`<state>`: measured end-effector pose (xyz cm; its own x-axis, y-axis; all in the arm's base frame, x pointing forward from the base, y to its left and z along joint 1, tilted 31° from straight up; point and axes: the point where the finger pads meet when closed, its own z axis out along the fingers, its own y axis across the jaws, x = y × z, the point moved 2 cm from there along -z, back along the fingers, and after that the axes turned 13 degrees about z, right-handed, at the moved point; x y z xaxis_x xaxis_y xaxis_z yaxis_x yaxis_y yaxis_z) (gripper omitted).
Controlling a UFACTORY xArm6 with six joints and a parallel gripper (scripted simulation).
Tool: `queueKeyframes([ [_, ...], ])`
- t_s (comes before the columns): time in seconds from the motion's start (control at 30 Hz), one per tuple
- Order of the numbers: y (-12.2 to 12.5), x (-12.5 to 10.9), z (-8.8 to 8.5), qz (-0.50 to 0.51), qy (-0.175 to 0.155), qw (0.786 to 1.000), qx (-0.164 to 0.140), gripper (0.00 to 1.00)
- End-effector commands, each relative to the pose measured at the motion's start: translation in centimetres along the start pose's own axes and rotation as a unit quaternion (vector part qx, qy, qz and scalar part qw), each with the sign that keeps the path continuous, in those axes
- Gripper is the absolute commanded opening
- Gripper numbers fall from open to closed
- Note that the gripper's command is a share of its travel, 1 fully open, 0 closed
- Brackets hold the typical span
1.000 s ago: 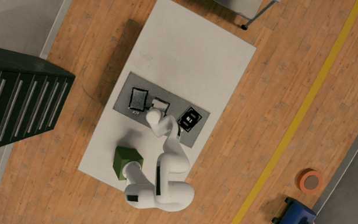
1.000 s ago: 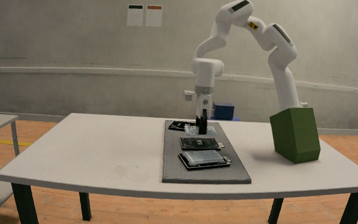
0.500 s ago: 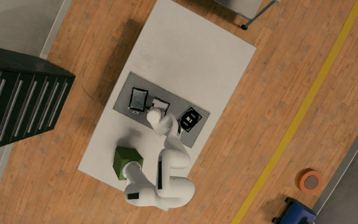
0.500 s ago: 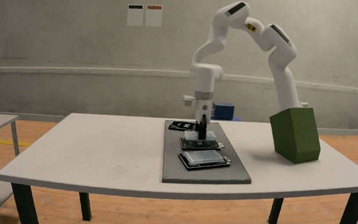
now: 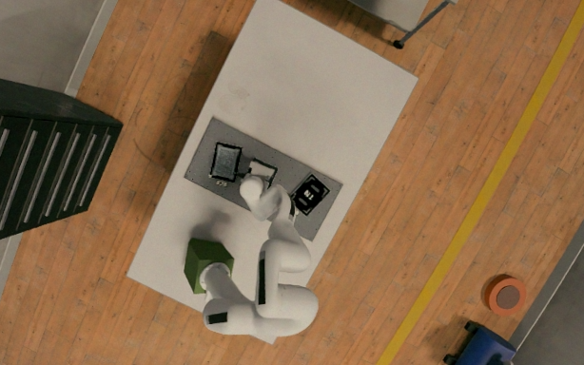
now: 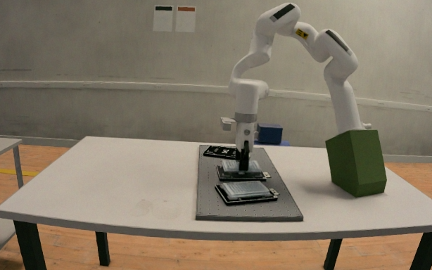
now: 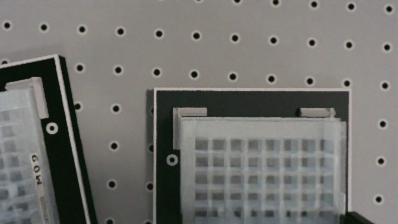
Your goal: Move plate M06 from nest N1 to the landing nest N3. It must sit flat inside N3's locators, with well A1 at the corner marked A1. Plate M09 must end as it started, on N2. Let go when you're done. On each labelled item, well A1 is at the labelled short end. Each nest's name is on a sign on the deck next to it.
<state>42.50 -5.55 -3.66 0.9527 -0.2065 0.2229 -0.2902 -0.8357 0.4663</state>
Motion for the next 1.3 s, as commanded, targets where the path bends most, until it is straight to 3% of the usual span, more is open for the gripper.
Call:
queueKeyframes([
  [0.0, -0.1, 0.1, -0.1, 0.000, 0.001, 1.000, 0.001, 0.00],
  [1.27, -0.1, 0.1, 1.3, 0.000, 0.001, 1.000, 0.001, 0.00],
])
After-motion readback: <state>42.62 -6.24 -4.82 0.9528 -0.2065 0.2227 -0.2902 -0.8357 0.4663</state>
